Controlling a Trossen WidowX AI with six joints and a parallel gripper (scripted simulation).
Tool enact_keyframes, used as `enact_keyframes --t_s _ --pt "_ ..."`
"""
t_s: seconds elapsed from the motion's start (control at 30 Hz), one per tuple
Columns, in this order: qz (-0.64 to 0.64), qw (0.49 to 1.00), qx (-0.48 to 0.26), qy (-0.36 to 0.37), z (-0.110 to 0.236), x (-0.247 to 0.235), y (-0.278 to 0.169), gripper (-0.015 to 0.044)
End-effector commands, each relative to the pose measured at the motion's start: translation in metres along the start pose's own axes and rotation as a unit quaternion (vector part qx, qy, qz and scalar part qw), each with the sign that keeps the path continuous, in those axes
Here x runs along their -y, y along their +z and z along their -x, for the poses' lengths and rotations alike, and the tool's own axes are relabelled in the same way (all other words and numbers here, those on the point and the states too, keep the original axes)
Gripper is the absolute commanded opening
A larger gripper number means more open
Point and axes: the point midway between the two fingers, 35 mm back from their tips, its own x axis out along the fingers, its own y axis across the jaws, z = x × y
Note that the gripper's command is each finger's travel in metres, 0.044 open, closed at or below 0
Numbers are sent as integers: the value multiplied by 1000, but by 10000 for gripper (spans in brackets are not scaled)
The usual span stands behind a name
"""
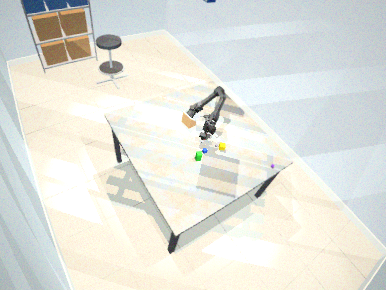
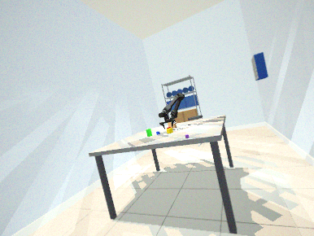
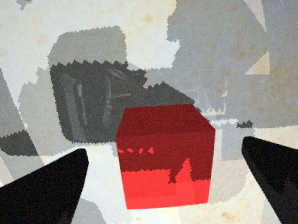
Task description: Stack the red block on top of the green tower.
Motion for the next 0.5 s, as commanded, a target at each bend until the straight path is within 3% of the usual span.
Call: enact_keyframes --t_s 0.0,0.47 --pt "-2 1000 1 3 -7 -1 0 440" --pt "-2 1000 1 3 -13 -2 0 440"
